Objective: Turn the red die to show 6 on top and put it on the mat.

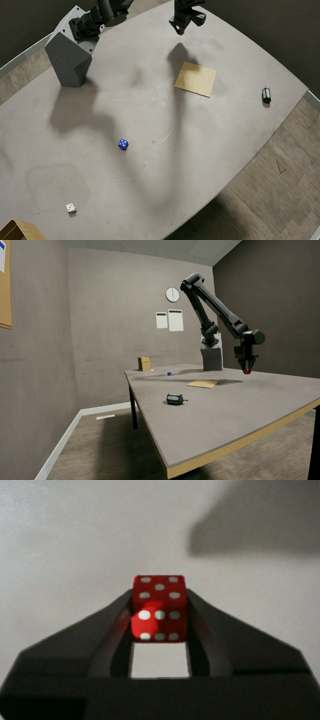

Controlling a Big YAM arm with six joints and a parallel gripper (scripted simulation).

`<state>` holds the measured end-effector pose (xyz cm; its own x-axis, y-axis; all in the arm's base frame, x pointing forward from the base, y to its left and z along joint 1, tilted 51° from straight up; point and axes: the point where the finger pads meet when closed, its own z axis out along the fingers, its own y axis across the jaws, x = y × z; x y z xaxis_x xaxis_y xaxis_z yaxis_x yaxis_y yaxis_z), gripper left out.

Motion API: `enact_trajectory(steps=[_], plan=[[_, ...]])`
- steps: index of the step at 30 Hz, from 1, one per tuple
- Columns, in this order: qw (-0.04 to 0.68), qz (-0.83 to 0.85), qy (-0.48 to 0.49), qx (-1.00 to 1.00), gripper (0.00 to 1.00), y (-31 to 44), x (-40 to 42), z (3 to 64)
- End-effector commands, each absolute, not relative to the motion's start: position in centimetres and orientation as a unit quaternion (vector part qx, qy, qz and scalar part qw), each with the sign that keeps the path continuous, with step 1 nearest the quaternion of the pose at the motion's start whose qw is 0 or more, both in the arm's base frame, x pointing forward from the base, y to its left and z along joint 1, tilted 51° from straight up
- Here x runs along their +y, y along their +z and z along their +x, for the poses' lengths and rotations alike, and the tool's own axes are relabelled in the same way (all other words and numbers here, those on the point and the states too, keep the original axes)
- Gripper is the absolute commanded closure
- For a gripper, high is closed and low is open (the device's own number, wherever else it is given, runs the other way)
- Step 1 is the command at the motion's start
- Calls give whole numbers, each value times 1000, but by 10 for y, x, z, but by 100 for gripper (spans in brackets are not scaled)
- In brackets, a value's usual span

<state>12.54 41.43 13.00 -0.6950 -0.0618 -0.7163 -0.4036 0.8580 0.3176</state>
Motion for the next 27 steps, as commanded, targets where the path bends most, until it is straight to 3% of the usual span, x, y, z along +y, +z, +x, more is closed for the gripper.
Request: enact_trajectory(steps=[1, 10, 27], plan=[[362, -129, 240, 891, 80, 147, 403, 104], [362, -130, 238, 892, 80, 171, 393, 83], [375, -163, 218, 886, 80, 180, 355, 126]])
